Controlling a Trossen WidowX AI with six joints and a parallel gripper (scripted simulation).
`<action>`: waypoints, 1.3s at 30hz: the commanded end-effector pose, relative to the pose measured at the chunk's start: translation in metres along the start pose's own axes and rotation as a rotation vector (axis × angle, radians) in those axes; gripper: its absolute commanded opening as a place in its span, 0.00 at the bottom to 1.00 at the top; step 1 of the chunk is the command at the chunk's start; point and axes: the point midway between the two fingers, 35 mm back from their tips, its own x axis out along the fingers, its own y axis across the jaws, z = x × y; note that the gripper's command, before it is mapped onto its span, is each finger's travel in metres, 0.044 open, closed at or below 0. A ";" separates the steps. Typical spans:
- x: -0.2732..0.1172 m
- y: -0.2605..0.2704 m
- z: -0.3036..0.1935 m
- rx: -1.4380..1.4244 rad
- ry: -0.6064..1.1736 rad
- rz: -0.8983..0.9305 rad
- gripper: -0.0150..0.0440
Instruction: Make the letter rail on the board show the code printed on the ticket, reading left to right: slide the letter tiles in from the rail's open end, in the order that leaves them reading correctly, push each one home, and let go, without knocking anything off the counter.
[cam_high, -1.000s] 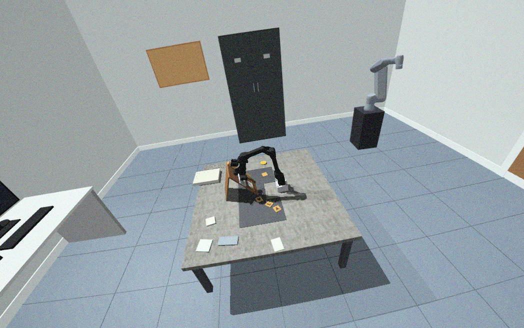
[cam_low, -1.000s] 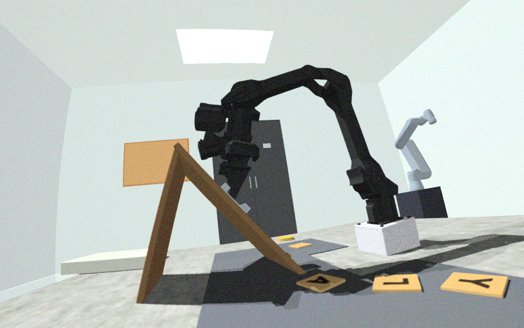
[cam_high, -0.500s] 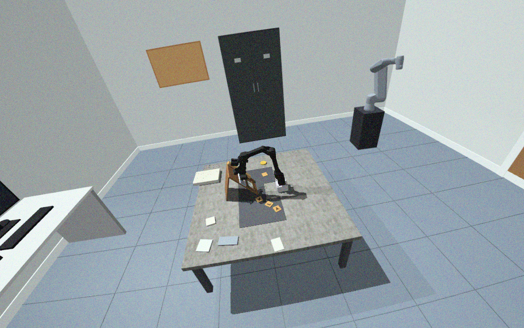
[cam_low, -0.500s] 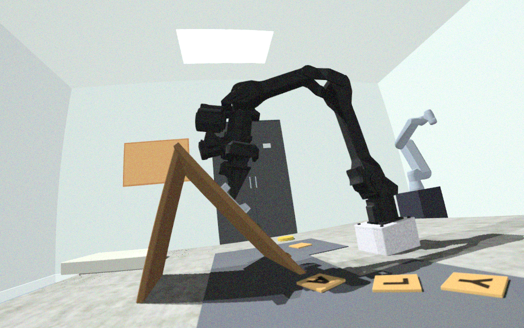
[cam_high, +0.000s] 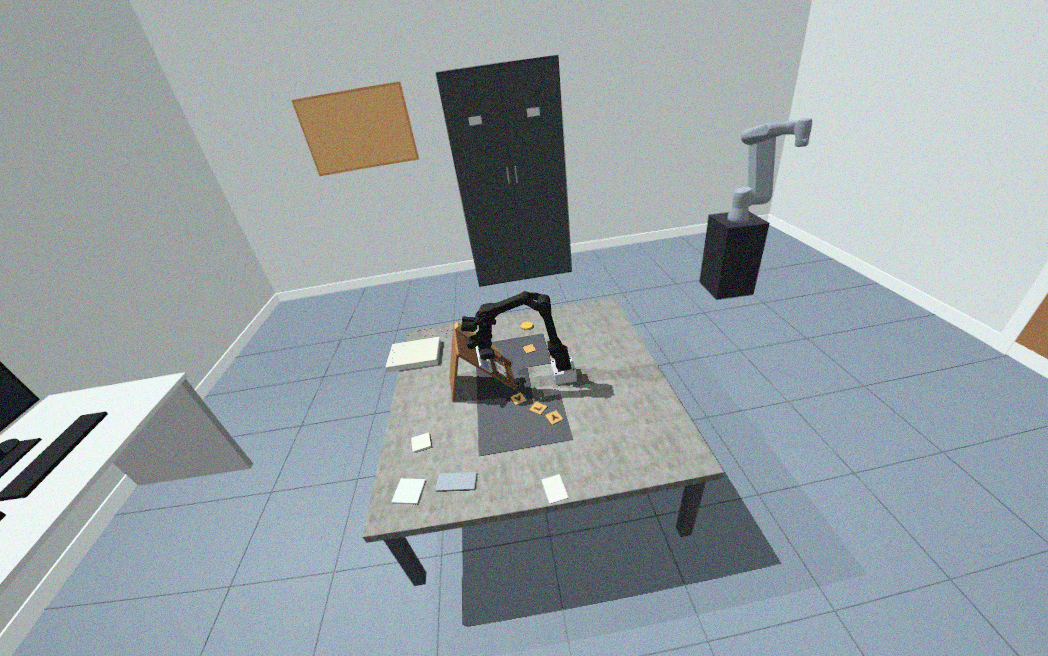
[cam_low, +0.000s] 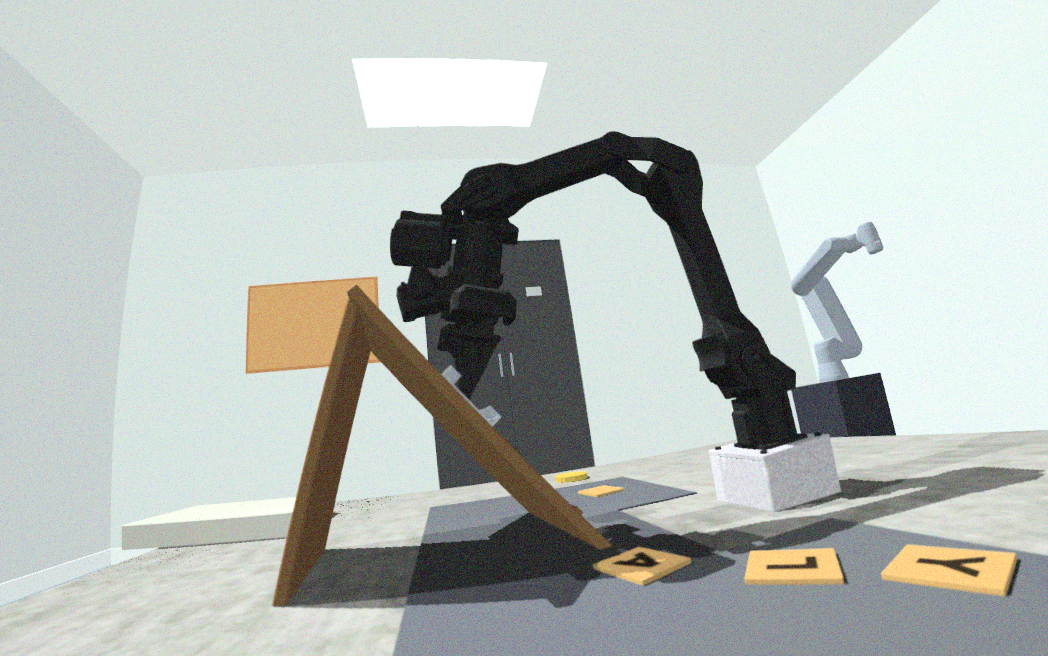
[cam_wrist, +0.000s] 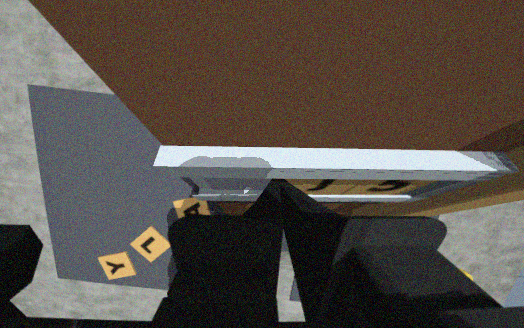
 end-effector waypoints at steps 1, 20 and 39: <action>-0.001 -0.002 0.001 -0.003 -0.003 0.002 0.25; -0.005 -0.003 -0.004 -0.003 -0.003 0.001 0.25; -0.027 -0.008 -0.020 0.009 -0.036 0.015 0.34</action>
